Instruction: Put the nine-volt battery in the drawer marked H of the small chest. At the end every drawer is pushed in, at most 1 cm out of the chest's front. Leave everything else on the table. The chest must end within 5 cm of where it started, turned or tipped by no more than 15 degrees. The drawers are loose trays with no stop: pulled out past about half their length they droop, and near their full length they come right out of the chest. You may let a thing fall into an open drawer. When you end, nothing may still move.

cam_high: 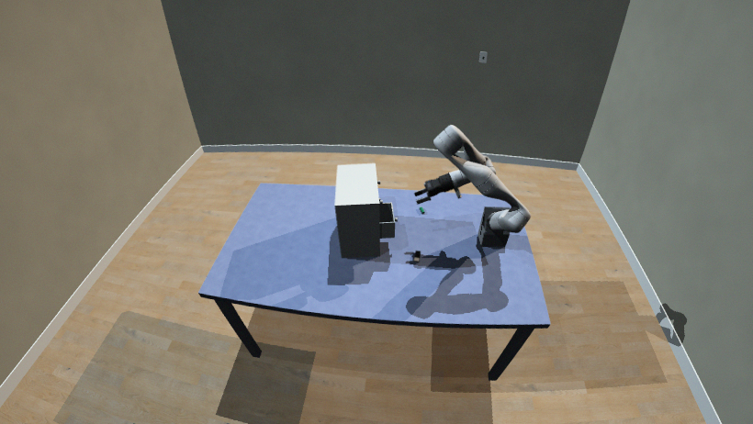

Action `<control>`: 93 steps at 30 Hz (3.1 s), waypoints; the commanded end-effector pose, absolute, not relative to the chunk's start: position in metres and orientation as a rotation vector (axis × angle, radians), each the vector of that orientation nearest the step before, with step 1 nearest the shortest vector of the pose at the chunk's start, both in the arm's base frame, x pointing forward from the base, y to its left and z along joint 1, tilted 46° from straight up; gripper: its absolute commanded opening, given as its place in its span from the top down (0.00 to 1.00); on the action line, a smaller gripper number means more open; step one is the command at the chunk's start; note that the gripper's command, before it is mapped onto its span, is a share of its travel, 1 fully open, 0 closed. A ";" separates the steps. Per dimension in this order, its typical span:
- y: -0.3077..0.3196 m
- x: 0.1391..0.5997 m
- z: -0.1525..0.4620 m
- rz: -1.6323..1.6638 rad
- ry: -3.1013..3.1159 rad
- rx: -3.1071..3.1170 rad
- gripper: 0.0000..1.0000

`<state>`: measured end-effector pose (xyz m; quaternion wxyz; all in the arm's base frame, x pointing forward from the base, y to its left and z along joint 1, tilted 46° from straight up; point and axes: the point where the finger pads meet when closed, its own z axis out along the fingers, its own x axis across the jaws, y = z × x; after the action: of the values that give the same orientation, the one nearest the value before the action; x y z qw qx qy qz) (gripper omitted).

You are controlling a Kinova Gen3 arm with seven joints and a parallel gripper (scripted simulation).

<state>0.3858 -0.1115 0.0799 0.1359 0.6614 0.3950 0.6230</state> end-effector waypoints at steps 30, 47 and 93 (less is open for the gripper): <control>-0.116 0.386 0.085 1.741 1.401 2.027 0.00; -0.121 0.386 0.090 1.658 1.625 2.120 0.00; -0.137 0.386 0.104 1.249 2.360 2.334 0.00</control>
<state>0.3854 -0.1394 0.1031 -0.1878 0.6482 0.6480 0.3532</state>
